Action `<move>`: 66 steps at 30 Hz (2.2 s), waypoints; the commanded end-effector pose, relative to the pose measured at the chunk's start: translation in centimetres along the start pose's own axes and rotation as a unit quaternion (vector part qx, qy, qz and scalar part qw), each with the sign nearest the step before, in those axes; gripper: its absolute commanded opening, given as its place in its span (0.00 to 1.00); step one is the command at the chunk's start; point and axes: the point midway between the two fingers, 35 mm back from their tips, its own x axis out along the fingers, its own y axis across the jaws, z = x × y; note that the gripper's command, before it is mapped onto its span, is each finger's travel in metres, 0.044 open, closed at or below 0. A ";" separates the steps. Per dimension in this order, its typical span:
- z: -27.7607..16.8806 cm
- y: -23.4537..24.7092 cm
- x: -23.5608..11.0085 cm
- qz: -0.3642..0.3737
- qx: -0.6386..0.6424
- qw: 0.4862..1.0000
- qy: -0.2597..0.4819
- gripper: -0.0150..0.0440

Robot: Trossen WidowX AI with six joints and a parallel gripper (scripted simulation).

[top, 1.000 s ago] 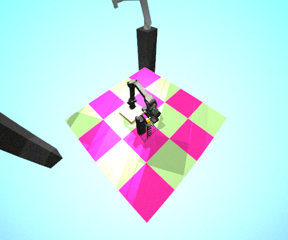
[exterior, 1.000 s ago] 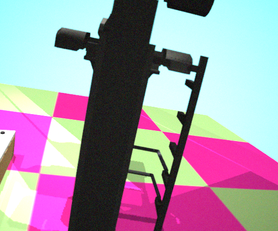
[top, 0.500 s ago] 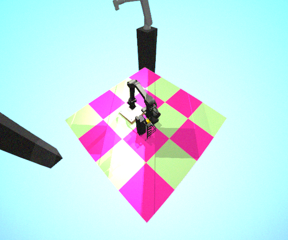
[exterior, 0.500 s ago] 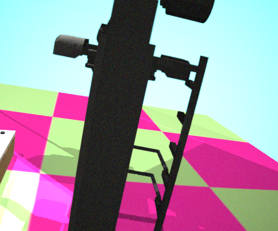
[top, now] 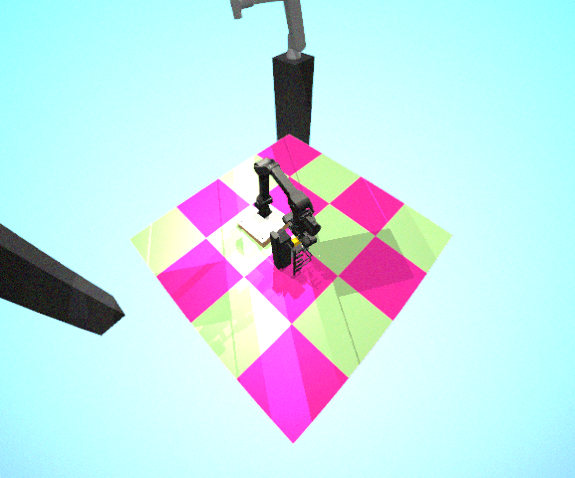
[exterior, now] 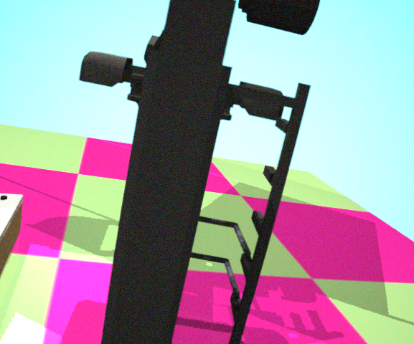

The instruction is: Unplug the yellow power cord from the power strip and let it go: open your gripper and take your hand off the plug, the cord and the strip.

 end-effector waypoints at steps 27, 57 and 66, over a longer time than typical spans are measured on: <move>5.1 0.1 -0.1 0.000 -0.002 1.000 -0.003 0.25; 10.3 0.3 -1.3 0.001 -0.003 1.000 -0.005 1.00; 10.3 0.3 -1.3 0.001 -0.003 1.000 -0.005 1.00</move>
